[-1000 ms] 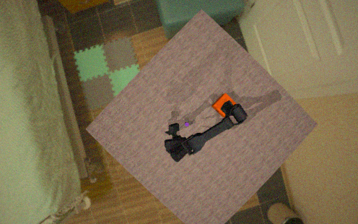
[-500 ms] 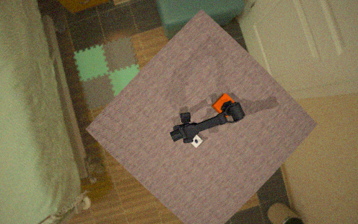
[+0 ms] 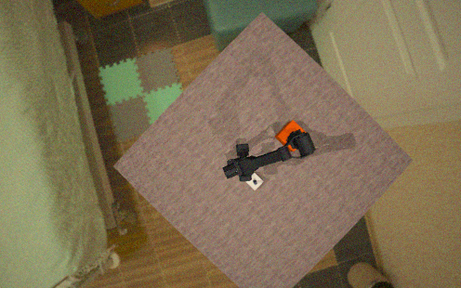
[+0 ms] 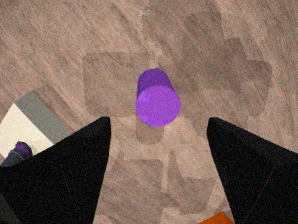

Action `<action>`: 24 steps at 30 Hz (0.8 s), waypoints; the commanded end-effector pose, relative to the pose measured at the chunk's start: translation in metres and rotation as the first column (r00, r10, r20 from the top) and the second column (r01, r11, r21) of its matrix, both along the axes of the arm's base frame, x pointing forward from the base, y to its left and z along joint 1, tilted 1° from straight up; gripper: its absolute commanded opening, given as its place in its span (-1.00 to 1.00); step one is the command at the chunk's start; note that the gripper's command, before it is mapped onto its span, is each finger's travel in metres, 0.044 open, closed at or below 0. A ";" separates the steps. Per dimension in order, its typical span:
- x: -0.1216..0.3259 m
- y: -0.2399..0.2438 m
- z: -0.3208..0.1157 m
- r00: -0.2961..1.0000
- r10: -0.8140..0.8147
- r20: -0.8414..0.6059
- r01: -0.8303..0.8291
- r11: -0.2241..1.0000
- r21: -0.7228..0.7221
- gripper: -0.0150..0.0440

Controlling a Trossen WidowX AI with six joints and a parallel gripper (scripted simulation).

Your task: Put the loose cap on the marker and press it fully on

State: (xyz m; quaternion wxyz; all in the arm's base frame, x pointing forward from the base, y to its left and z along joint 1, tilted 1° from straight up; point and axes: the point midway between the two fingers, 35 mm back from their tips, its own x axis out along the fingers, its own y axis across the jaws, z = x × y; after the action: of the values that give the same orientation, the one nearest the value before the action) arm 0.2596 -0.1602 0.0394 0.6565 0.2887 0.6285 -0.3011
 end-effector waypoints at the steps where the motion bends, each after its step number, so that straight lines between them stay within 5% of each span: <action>1: -0.001 0.001 -0.014 1.000 0.005 -0.007 -0.005 1.000 0.009 0.35; 24: 0.000 0.000 -0.045 1.000 0.005 -0.007 -0.005 1.000 0.009 0.35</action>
State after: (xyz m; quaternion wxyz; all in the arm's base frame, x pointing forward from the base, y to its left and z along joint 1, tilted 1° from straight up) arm 0.2609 -0.1618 0.0025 0.6556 0.2890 0.6294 -0.3009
